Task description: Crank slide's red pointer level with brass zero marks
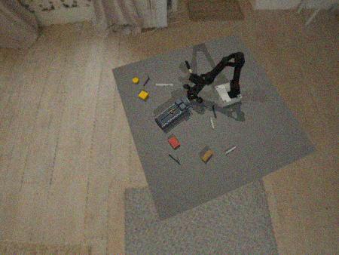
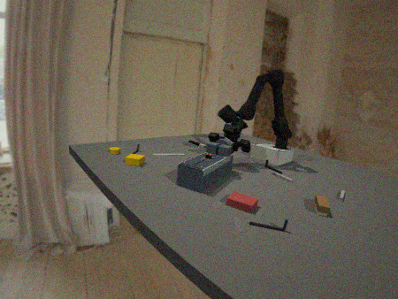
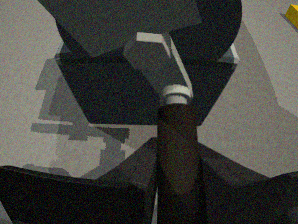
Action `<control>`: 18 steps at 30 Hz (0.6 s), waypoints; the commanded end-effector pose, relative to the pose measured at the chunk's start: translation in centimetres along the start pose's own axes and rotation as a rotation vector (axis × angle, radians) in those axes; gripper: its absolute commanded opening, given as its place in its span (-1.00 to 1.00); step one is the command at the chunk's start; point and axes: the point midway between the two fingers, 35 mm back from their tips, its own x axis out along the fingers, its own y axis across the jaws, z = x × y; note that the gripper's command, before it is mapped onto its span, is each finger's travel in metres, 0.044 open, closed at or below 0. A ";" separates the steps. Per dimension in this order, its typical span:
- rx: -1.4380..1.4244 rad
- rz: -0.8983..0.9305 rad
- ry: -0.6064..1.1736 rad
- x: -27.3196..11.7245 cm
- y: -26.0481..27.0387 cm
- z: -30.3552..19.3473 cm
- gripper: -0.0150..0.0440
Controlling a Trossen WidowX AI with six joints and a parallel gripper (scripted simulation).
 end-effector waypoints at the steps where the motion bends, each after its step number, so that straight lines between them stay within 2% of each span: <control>1: 0.003 0.026 0.008 0.3 0.8 -0.3 -0.49; 18: 0.003 0.026 0.008 0.3 1.0 -0.3 -0.49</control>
